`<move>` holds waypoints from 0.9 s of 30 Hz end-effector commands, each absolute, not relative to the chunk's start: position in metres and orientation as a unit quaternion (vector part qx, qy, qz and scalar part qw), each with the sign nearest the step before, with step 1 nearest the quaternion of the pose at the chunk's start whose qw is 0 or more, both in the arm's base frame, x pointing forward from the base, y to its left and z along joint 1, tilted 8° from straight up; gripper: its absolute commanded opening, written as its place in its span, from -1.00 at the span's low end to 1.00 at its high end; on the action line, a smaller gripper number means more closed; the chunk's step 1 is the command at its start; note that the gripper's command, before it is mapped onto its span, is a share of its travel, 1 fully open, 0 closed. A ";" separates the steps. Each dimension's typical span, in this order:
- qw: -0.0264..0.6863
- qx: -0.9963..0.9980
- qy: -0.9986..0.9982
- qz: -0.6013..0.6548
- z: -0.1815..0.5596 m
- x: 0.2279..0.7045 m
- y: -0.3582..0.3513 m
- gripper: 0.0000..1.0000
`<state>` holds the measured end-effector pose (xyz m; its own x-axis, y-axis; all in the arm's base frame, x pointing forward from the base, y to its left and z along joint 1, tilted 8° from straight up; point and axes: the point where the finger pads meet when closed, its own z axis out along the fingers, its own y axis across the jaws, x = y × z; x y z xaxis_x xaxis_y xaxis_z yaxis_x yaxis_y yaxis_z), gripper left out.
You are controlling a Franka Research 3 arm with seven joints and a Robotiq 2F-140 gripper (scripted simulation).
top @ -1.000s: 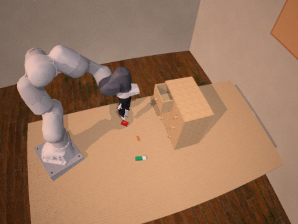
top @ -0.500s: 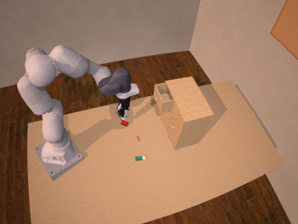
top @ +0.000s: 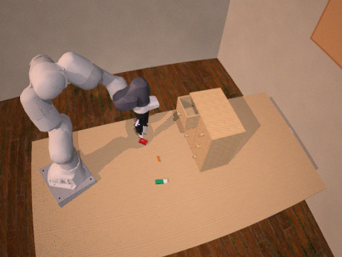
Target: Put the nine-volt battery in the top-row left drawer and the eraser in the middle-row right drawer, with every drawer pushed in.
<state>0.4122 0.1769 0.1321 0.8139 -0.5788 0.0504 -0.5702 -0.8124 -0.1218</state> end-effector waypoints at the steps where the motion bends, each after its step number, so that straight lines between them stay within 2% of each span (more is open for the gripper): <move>1: 0.050 -0.954 0.292 -0.044 0.131 0.412 0.177 -0.60; 12: 0.050 -0.955 0.289 -0.044 0.130 0.412 0.177 -0.60; 13: 0.050 -0.955 0.289 -0.044 0.130 0.412 0.177 -0.49; 27: 0.050 -0.955 0.289 -0.044 0.130 0.412 0.177 -0.49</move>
<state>0.4125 0.1773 0.1313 0.8244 -0.5634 0.0539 -0.5545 -0.8231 -0.1225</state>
